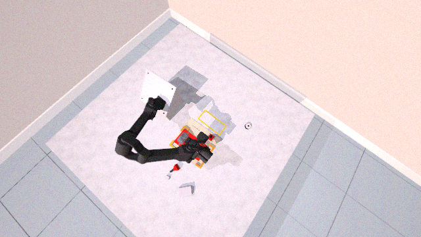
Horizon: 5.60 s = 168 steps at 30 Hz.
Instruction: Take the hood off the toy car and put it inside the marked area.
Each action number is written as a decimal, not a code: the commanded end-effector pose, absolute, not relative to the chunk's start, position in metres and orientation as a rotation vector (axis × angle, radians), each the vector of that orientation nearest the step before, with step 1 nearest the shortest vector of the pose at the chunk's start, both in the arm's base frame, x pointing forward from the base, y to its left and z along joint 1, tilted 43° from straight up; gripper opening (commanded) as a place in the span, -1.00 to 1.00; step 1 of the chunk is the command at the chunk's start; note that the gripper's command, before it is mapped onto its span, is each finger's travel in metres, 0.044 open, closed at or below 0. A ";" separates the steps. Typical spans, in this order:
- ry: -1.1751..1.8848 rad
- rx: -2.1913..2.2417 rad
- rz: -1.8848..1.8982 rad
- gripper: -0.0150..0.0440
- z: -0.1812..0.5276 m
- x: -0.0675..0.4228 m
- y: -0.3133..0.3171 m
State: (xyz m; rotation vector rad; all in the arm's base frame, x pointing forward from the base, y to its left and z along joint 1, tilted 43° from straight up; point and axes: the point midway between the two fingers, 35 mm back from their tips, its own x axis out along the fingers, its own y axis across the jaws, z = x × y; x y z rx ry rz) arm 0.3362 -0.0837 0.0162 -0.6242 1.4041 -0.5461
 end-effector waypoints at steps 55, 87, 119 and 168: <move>1.405 -0.624 -0.544 -0.49 0.036 0.334 -0.064; 1.437 -0.626 -0.499 -0.49 0.008 0.329 0.028; 1.408 -0.613 -0.533 -0.49 -0.072 0.303 0.115; 1.408 -0.613 -0.533 -0.49 -0.099 0.309 0.092</move>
